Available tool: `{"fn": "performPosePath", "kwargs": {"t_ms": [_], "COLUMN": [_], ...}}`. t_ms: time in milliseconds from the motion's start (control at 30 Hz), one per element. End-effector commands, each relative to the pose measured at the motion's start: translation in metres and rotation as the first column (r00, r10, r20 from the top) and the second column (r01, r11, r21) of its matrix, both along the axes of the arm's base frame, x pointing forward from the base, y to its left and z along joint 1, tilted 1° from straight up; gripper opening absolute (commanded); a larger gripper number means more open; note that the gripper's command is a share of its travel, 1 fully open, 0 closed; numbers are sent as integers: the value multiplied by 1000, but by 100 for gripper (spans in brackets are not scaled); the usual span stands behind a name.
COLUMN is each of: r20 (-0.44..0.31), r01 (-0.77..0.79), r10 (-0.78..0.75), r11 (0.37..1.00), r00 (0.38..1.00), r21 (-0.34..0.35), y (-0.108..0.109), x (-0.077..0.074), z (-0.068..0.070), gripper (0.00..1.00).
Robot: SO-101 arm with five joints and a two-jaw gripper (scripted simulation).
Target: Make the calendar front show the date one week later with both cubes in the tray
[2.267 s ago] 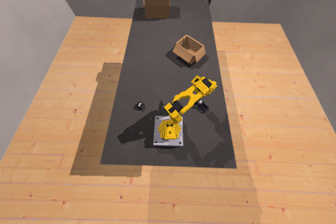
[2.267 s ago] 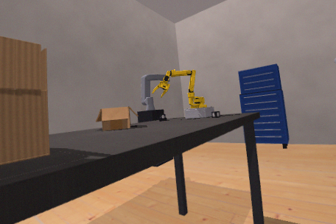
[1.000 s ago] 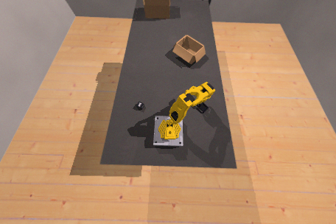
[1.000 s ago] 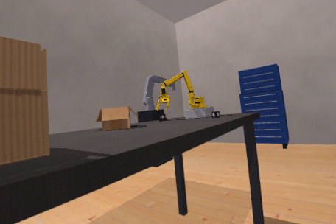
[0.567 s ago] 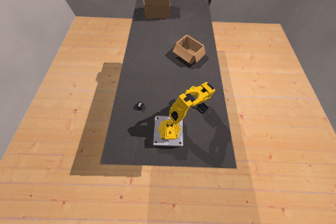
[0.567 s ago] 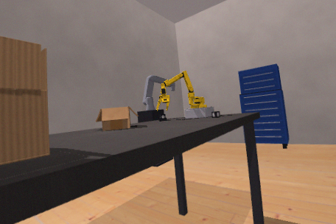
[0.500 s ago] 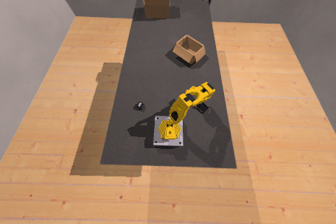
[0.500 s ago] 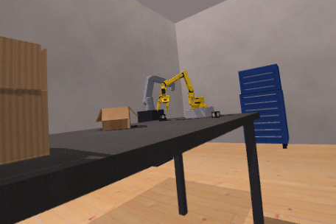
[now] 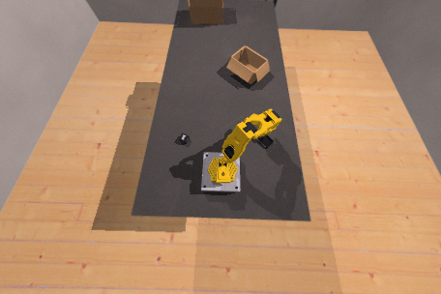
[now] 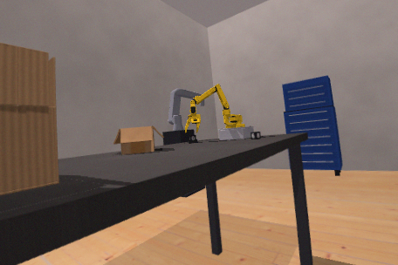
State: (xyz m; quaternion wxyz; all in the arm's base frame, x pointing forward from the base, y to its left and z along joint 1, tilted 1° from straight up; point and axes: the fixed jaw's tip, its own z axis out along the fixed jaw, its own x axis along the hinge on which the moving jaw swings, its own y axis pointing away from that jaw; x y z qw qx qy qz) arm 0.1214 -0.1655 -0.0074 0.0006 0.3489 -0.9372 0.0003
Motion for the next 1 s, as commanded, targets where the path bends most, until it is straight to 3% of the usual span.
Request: {"fn": "performPosePath", "kwargs": {"t_ms": [0, 300, 967], "r20": [-6, -6, -6], "r01": [19, 19, 19], "r10": [-18, -18, -19], "r11": [1000, 1000, 1000], "r00": [1000, 1000, 1000], "r21": [10, 10, 10], "y": [1, 2, 2], "x": [-2, -3, -3], "z": [-8, -22, -31], "gripper": [35, 35, 35]}}
